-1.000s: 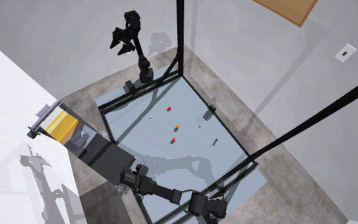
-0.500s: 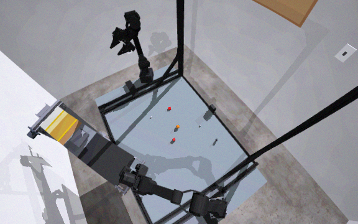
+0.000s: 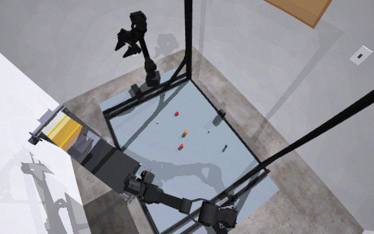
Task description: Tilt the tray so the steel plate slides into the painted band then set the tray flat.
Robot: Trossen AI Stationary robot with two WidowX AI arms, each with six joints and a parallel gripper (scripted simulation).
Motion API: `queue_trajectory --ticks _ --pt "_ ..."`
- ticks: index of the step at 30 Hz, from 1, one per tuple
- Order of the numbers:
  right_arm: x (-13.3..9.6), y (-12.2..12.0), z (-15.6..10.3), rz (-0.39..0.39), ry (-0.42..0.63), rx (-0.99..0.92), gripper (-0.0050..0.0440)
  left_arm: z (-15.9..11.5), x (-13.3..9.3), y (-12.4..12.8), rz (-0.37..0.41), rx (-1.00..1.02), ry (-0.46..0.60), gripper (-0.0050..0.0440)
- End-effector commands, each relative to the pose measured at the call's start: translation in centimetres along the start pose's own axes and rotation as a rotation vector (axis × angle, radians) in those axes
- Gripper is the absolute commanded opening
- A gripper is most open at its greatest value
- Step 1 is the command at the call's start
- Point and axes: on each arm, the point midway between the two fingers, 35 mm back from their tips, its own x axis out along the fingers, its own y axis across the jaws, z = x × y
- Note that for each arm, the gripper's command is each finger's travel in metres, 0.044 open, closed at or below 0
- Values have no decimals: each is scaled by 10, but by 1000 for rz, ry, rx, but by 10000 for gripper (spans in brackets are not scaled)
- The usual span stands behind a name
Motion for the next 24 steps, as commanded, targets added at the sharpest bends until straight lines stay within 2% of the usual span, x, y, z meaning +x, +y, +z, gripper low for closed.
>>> queue_trajectory --ticks 1,24 --pt "0 0 0 -1 -3 4 440 0 -17 15 38 -1 2 0" --pt "0 0 0 -1 -3 4 440 0 -29 24 50 -1 2 0"
